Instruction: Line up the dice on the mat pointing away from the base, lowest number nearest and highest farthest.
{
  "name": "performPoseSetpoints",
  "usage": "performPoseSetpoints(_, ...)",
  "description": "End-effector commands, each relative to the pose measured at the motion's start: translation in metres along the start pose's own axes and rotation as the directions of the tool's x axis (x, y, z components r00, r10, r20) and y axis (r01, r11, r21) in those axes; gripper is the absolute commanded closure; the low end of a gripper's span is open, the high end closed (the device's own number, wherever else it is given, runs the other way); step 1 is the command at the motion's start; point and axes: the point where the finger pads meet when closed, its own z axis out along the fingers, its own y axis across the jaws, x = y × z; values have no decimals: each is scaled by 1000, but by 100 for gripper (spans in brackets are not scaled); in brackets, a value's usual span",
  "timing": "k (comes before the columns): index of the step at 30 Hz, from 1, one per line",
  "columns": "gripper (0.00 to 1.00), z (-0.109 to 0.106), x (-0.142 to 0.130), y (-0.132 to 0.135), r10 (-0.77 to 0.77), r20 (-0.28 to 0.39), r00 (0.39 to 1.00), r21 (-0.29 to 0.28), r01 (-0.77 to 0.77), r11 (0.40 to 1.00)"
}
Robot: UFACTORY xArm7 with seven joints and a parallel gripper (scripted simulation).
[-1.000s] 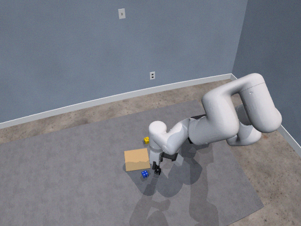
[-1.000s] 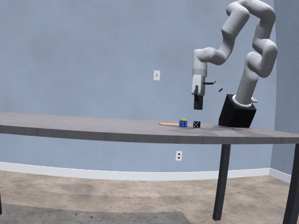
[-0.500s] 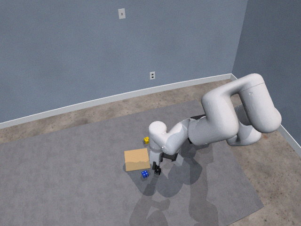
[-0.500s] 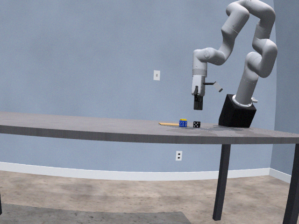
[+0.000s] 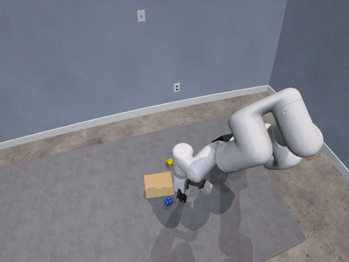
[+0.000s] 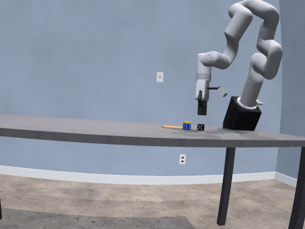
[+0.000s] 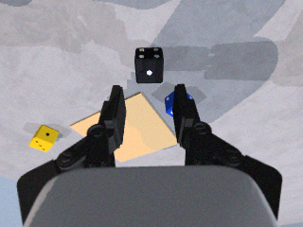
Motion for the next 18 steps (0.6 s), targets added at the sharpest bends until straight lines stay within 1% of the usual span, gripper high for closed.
performPoseSetpoints(1,53,4,-2,1,0,4,1000,-3,0,1000)
performPoseSetpoints(14,53,24,-2,1,0,4,1000,-3,0,1000)
performPoseSetpoints(18,53,27,-2,1,0,4,1000,-3,0,1000)
